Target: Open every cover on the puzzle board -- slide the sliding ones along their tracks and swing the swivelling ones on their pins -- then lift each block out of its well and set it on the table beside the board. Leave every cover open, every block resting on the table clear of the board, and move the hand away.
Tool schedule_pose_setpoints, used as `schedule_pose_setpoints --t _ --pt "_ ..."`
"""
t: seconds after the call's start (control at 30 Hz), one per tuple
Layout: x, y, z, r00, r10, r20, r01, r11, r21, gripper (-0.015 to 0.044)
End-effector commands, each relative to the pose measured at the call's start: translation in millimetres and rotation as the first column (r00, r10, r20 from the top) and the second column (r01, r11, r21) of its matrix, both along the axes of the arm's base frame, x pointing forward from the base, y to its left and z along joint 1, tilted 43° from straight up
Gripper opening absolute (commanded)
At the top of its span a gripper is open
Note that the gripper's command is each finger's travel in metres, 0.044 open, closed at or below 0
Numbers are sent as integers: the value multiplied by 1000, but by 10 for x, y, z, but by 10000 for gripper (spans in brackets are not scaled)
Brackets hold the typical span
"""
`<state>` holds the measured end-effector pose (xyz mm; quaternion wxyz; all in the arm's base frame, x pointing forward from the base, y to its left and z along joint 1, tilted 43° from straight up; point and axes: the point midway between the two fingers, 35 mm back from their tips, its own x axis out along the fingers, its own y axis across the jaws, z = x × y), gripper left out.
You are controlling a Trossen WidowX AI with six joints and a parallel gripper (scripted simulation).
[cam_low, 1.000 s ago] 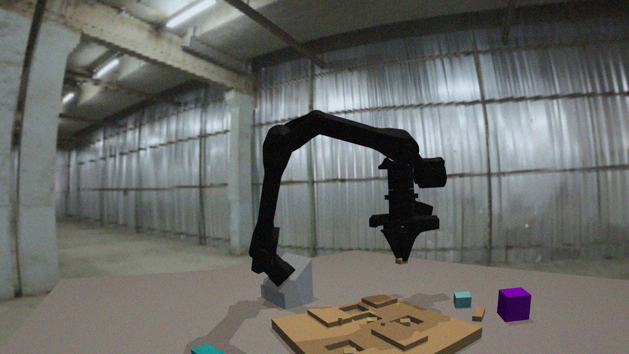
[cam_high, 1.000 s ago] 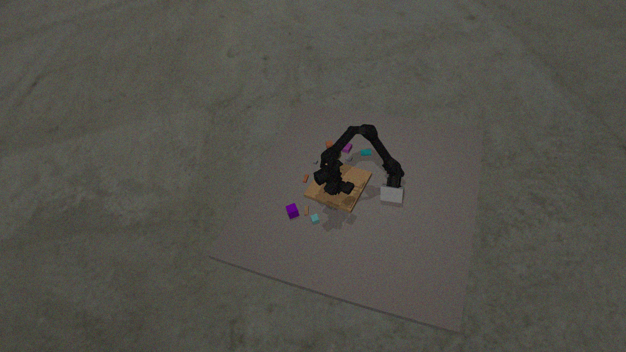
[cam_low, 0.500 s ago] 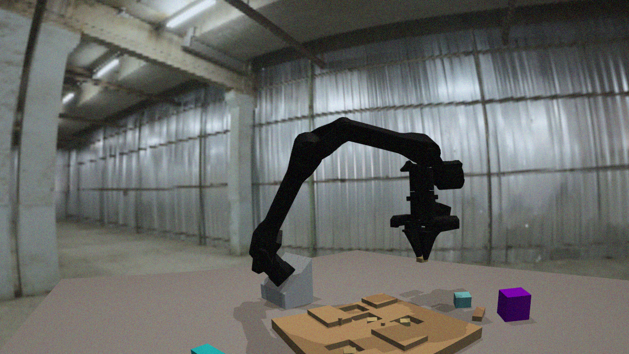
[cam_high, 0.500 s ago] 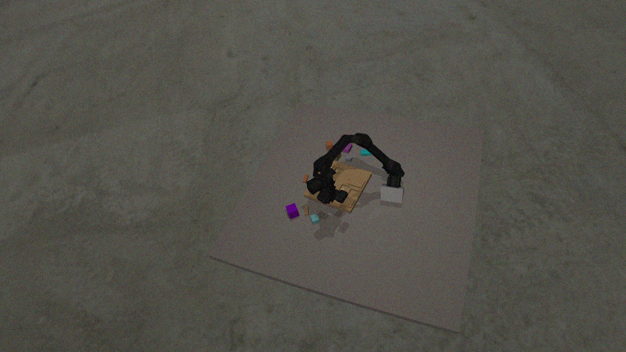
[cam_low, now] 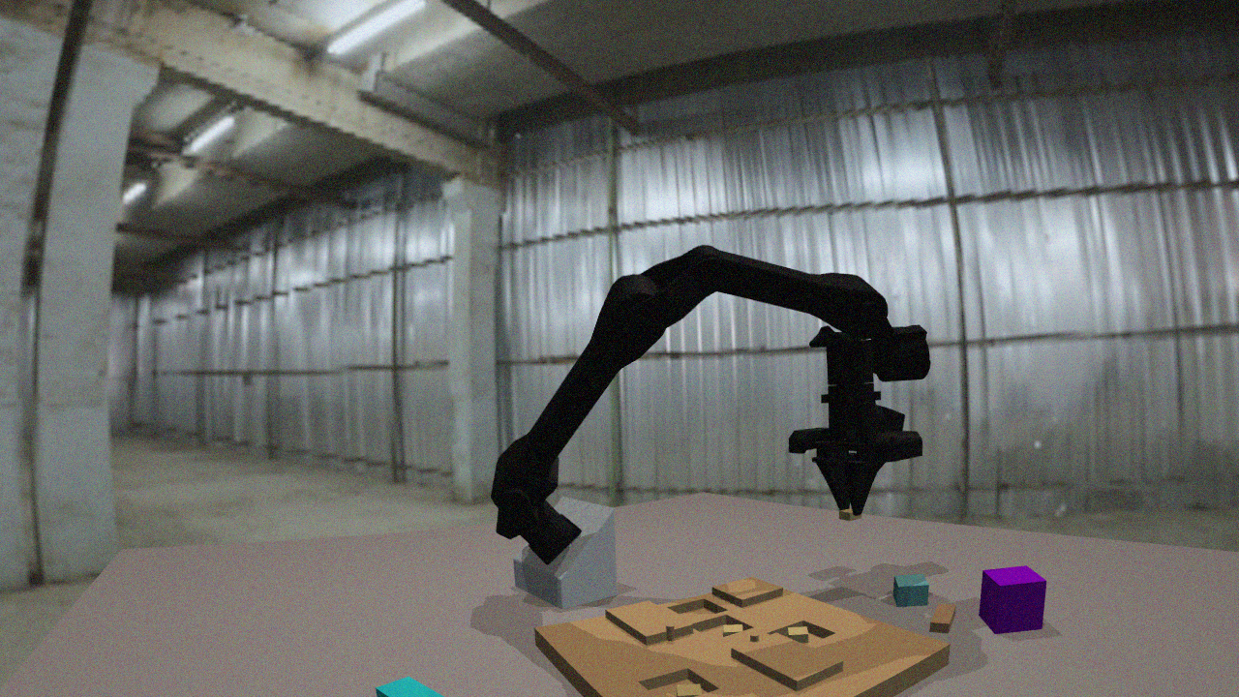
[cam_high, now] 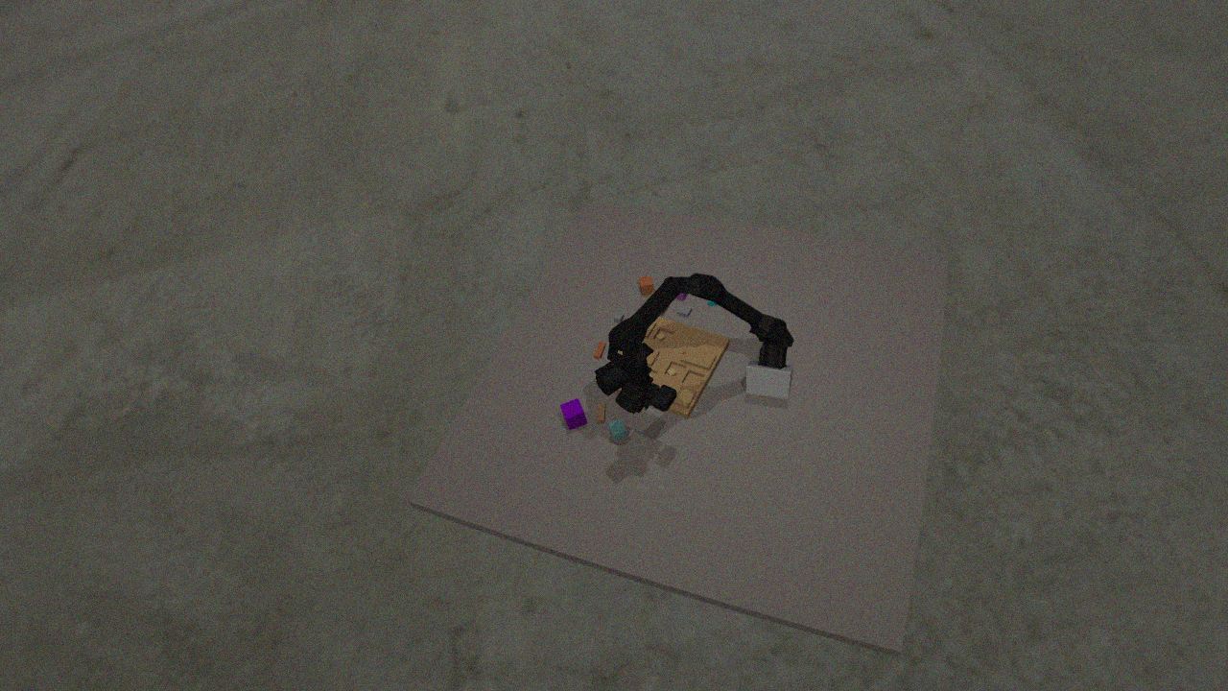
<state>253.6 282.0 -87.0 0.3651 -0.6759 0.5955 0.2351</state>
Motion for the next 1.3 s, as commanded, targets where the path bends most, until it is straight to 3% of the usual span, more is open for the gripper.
schedule_pose_setpoints --t 0.0,1.27 --pt "20 -32 -82 1000 -6 -1 6 1000 0 80" --pt "155 -417 -559 1000 -6 1 6 1000 -1 80"
